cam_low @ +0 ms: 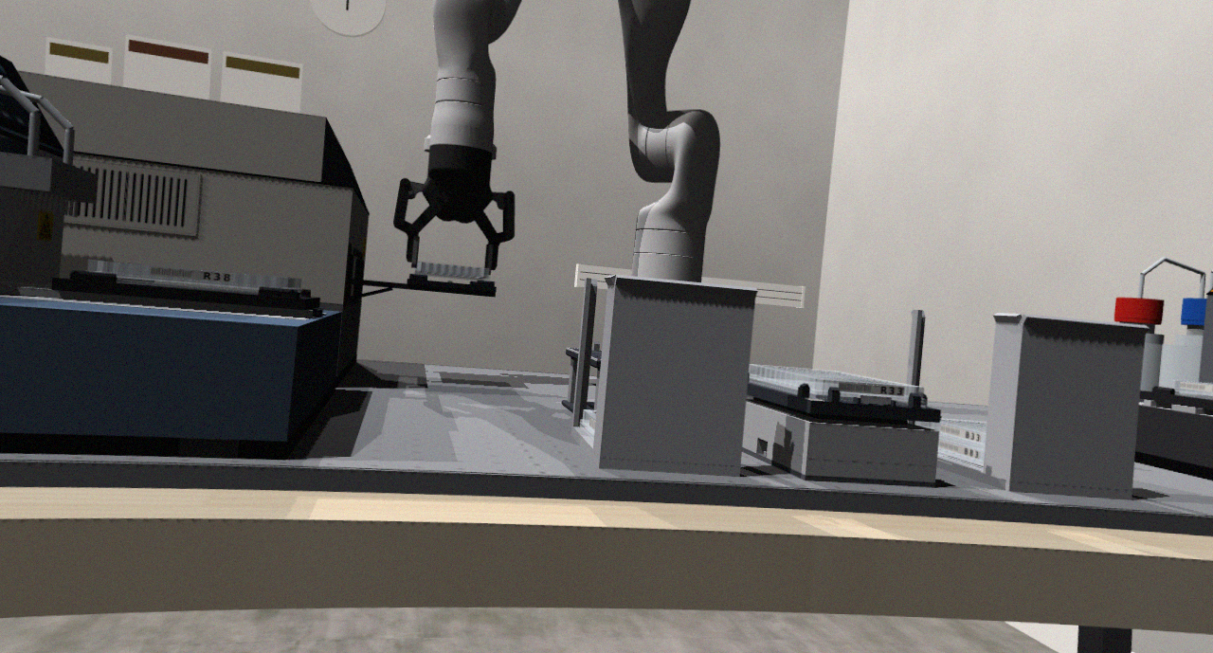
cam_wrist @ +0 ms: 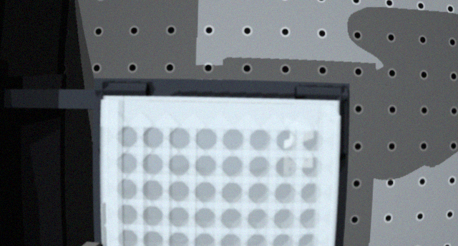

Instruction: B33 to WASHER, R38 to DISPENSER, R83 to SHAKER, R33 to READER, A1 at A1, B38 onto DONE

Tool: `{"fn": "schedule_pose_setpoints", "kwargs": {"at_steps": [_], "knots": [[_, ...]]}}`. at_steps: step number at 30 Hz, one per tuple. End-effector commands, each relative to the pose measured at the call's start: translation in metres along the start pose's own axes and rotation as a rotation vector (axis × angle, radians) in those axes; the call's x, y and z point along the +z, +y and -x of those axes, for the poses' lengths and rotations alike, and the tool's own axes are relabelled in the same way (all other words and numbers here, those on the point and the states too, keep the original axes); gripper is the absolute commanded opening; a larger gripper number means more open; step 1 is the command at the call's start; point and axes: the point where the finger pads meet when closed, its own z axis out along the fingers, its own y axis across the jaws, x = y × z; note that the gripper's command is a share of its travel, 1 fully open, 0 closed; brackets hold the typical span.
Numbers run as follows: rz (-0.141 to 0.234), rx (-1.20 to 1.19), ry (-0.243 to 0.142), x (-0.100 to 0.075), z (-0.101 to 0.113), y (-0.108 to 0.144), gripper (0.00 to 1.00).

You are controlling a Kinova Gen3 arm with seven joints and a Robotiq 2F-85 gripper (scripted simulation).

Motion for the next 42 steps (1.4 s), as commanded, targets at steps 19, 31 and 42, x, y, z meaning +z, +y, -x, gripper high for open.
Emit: {"fn": "schedule_pose_setpoints", "kwargs": {"at_steps": [19,31,42], "knots": [[-0.001,0.0,0.0,-0.005,0.0,0.0,0.94],[-0.001,0.0,0.0,-0.019,0.0,0.0,0.94],[-0.001,0.0,0.0,-0.033,0.0,0.0,0.94]]}}
